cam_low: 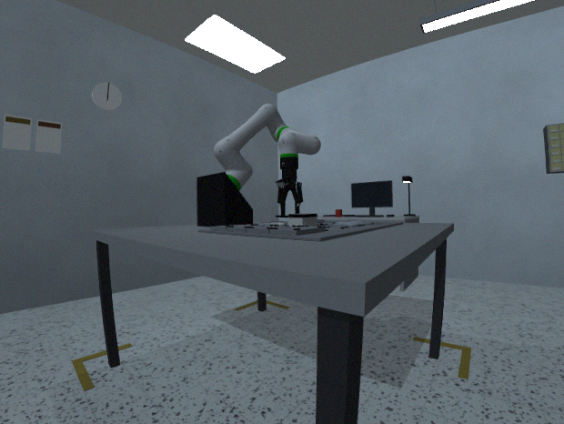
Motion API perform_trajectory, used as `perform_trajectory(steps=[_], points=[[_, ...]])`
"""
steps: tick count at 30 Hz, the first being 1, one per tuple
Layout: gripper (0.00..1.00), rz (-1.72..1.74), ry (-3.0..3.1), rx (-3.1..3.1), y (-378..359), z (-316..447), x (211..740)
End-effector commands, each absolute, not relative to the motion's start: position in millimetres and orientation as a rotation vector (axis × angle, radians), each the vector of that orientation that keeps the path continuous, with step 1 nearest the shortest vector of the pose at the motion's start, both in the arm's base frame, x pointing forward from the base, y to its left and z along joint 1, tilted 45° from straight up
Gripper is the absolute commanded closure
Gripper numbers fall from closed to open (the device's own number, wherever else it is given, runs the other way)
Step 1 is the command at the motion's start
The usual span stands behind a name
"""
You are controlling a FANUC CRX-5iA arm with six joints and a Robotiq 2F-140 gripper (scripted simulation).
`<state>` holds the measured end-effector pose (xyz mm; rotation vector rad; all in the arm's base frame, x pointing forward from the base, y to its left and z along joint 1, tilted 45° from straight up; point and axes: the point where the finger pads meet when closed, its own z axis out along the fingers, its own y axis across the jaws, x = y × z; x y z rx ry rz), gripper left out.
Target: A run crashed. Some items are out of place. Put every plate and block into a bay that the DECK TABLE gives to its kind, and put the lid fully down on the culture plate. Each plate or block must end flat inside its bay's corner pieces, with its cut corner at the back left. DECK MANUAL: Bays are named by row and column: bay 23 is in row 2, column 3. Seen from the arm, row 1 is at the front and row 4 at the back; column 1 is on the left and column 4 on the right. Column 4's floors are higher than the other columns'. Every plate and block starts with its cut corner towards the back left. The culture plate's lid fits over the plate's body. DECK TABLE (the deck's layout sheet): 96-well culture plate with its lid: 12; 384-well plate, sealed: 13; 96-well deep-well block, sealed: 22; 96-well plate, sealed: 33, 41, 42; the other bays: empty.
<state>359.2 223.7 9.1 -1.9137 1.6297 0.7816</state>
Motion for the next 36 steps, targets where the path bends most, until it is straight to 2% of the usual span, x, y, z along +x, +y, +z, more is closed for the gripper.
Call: perform_trajectory(steps=[1,36], points=[[0.9,0.78,1.63,-1.914,220.6,12.0,360.1],[0.9,0.78,1.631,-1.913,191.7,22.5,364.5]])
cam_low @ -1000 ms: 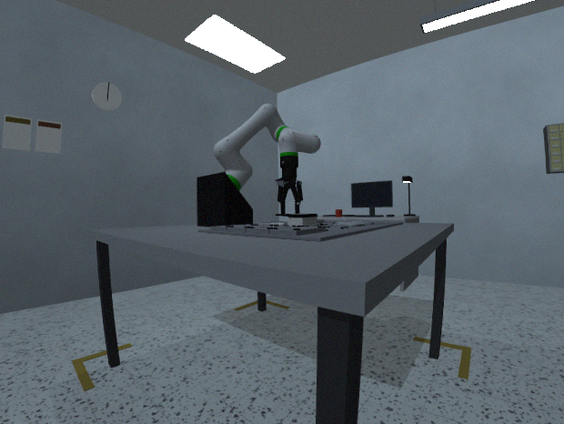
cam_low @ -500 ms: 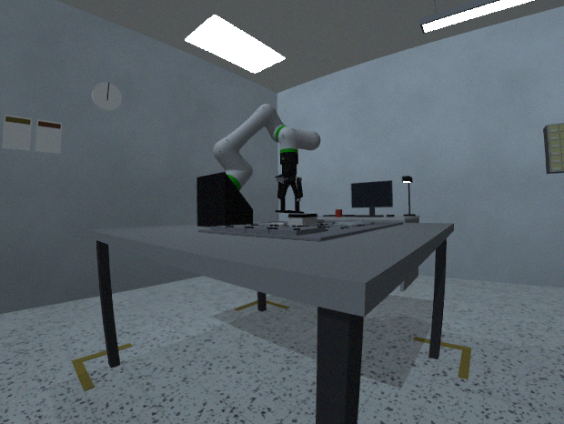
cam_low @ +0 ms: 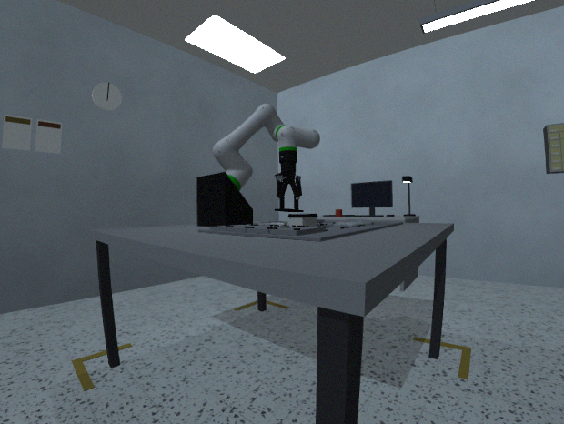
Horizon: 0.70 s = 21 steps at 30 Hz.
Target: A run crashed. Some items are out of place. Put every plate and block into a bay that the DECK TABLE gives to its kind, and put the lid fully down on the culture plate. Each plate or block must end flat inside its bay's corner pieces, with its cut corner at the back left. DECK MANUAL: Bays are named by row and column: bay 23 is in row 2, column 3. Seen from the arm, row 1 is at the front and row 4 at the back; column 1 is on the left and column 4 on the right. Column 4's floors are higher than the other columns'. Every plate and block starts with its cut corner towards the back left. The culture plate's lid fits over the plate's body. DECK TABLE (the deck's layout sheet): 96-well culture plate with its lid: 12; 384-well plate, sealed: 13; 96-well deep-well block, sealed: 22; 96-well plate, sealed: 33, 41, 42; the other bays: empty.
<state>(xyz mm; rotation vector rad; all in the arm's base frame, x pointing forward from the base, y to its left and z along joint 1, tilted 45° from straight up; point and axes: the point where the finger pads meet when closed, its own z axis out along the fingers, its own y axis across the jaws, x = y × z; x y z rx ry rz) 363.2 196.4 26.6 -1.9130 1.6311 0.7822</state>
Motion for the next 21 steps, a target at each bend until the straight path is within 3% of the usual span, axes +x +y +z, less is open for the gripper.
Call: perform_trajectory(steps=[1,21], points=[[0.9,0.78,1.631,-1.913,189.8,20.5,364.8],[0.9,0.78,1.631,-1.913,172.8,3.1,367.8]])
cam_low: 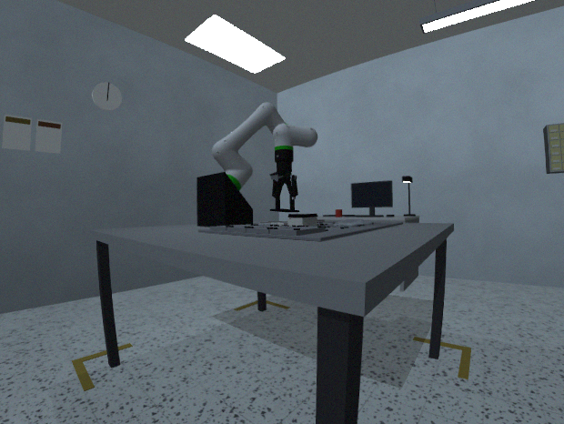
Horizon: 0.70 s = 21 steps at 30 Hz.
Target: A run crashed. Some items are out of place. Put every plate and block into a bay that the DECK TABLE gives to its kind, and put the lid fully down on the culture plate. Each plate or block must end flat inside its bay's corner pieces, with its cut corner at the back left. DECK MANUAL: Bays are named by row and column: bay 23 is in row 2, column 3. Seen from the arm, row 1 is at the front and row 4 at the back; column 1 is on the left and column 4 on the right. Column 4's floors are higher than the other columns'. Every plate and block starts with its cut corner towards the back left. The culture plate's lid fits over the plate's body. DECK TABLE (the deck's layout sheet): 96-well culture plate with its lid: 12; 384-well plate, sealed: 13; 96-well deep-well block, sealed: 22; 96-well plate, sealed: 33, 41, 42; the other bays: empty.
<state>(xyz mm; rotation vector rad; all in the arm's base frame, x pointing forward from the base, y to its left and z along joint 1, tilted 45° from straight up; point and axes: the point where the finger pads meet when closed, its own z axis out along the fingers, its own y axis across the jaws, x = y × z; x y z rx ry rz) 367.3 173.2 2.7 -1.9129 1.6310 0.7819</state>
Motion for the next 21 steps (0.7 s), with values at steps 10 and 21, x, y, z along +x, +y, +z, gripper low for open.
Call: perform_trajectory(steps=[10,21], points=[[0.9,0.78,1.631,-1.913,179.7,-3.0,366.7],[0.9,0.78,1.631,-1.913,190.3,-13.2,365.2]])
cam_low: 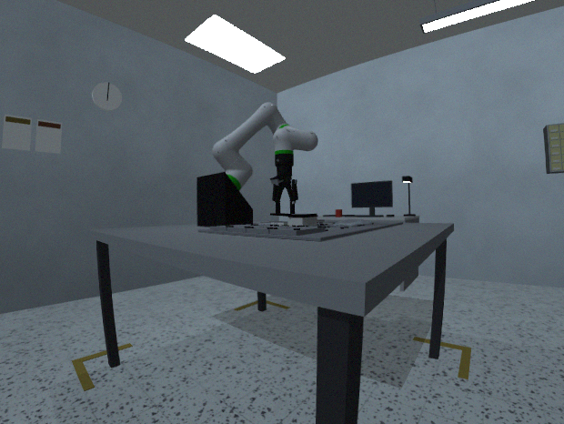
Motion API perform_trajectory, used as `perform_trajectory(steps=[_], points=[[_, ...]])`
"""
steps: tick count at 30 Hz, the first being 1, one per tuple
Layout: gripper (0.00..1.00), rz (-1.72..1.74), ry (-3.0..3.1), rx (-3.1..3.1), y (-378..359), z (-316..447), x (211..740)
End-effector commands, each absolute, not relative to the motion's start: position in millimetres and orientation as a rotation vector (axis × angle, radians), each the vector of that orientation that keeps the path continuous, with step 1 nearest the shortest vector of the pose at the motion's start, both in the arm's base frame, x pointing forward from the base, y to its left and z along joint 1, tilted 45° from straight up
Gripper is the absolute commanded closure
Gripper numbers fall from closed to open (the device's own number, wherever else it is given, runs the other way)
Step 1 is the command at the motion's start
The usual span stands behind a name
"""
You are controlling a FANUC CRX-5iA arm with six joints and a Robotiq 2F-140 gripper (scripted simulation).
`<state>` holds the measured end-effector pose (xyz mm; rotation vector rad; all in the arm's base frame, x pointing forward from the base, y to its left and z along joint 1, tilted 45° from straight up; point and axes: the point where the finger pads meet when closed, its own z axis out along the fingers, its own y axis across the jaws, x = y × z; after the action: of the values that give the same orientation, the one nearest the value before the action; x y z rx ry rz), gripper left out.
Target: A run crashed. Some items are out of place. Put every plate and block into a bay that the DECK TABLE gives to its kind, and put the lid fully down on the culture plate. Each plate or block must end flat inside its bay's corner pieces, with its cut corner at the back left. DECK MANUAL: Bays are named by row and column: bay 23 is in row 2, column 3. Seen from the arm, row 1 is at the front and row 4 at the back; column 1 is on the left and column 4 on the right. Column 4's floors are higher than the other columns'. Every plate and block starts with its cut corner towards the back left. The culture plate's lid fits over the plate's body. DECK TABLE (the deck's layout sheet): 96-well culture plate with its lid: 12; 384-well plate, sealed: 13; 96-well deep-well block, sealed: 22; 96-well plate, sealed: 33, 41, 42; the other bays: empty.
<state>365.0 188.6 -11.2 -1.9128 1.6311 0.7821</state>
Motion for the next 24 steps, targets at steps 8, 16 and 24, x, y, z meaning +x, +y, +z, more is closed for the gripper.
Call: perform_trajectory(steps=[8,16,24], points=[[0.9,0.78,1.631,-1.913,195.9,-18.7,364.4],[0.9,0.78,1.631,-1.913,203.5,-26.2,363.3],[0.9,0.78,1.631,-1.913,204.6,-27.3,363.2]])
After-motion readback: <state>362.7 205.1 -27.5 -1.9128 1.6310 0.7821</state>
